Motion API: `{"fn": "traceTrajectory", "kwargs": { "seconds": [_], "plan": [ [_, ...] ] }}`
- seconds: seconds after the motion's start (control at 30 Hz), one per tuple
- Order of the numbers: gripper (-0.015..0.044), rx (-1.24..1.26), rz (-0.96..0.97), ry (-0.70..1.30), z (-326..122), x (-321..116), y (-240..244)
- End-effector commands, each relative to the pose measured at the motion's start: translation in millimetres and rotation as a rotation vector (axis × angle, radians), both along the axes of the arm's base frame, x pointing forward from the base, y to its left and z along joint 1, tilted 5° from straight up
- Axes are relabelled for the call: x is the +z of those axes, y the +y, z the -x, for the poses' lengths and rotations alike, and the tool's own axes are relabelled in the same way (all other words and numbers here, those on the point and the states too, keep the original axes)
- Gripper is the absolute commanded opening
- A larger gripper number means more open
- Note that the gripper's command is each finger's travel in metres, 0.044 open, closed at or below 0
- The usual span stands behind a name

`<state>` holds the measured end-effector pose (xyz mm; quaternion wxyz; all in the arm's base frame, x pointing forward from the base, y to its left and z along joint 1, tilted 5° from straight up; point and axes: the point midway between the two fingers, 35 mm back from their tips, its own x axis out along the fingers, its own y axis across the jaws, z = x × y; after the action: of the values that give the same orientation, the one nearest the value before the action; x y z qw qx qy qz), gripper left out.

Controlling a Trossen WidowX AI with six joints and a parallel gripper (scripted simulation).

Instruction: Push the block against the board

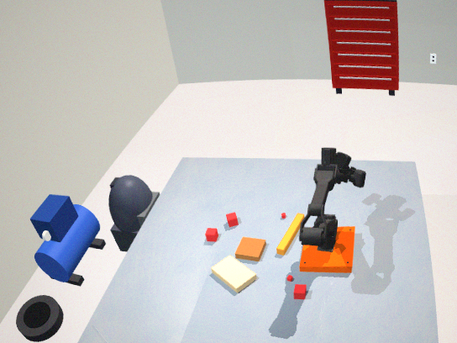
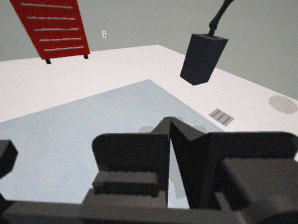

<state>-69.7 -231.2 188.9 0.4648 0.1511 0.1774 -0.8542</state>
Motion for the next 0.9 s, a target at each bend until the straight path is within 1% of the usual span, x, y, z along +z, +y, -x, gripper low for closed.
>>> {"fn": "traceTrajectory", "kwargs": {
  "seconds": [0.0,0.43,0.87],
  "plan": [
    [0.0000,0.131,-0.068,0.030,-23,-5,-7],
    [0.0000,0.522,-0.253,0.145,-93,-25,-12],
    [0.0000,0.916,-0.406,0.293,-160,-44,6]
  ]
}}
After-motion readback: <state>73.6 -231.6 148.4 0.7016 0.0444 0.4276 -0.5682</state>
